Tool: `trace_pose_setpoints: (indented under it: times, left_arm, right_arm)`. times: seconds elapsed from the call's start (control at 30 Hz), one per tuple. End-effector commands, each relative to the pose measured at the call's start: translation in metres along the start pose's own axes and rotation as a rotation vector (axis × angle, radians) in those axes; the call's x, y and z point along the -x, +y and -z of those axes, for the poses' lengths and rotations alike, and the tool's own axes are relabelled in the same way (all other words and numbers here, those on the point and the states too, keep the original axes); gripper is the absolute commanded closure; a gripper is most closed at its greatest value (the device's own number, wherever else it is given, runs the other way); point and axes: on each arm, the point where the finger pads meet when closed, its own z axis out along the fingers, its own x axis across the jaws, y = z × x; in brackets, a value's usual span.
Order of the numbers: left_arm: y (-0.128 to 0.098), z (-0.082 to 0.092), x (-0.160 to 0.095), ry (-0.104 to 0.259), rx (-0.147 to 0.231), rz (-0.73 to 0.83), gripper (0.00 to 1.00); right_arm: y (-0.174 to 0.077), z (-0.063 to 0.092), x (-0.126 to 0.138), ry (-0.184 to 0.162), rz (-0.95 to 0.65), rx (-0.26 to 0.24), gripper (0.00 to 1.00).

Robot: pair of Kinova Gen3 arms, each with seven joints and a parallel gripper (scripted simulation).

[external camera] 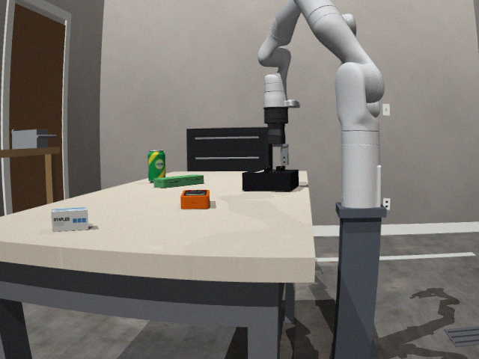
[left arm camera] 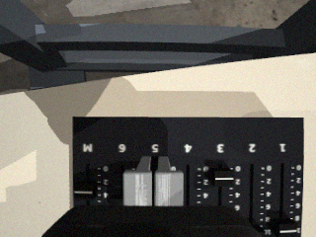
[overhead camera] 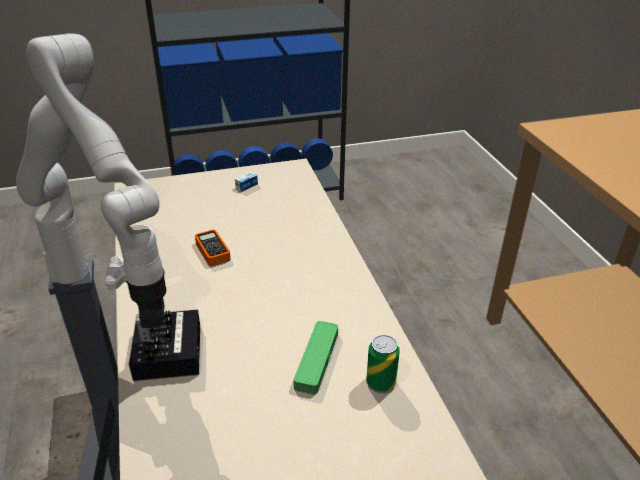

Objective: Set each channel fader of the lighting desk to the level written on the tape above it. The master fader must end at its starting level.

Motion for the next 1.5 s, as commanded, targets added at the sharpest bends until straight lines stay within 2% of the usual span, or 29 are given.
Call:
trace_pose_setpoints:
  times: [0.0, 1.47]
  left_arm:
    - [0.0, 0.001, 0.0, -0.002, 0.001, 0.0, 1.0]
    - [0.0, -0.011, 0.0, -0.002, 0.001, 0.0, 1.0]
  right_arm:
    - [0.0, 0.001, 0.0, 0.0, 0.0, 0.002, 0.0]
    - [0.0, 0.001, 0.0, 0.0, 0.0, 0.002, 0.0]
